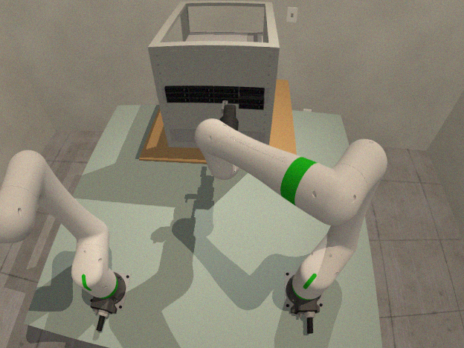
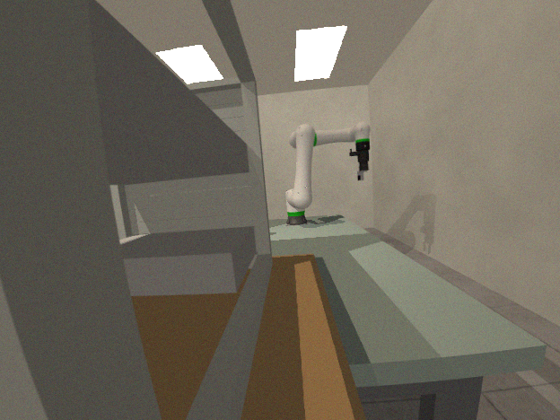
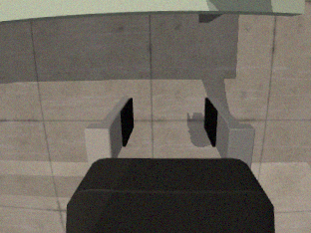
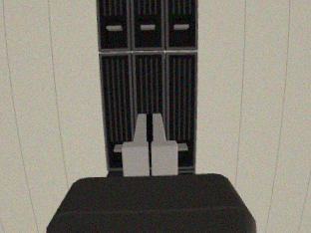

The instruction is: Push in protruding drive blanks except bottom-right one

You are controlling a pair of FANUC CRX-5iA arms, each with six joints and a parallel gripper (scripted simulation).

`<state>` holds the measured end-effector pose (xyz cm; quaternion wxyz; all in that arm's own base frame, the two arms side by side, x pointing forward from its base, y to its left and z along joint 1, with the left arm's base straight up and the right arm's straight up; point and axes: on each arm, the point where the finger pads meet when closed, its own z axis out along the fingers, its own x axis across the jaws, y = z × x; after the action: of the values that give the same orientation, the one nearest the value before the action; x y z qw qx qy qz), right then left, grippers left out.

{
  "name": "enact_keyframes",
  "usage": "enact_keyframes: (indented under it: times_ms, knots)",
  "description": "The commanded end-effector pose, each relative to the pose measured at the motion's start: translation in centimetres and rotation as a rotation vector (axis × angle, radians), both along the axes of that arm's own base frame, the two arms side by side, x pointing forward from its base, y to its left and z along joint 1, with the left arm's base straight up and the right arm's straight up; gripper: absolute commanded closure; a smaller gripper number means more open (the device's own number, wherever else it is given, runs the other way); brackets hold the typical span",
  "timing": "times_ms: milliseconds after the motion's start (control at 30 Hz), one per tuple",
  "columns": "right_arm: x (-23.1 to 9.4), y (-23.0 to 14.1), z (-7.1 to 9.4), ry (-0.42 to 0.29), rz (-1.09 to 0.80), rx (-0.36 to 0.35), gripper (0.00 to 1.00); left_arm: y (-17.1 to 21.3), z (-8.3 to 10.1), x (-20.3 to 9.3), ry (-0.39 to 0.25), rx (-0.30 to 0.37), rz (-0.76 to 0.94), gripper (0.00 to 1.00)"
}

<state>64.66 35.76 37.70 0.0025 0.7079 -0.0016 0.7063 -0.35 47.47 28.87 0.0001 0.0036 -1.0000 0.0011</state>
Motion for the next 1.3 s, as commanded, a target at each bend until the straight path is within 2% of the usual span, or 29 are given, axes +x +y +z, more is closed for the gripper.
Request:
enact_keyframes:
  times_ms: [0,333,733,1267]
  knots:
    - [-2.3,0.0,0.2,-0.002,0.000,0.001,1.00,0.0,0.1,0.0,0.000,0.002,0.000,0.00]
    - [-5.1,0.0,0.2,-0.002,0.000,0.001,1.00,0.0,0.1,0.0,0.000,0.002,0.000,0.00]
    - [-5.3,-0.5,0.2,-0.002,0.000,0.001,1.00,0.0,0.1,0.0,0.000,0.002,0.000,0.00]
    - [-5.4,-8.1,0.2,-0.002,0.000,0.001,1.00,0.0,0.1,0.0,0.000,0.002,0.000,0.00]
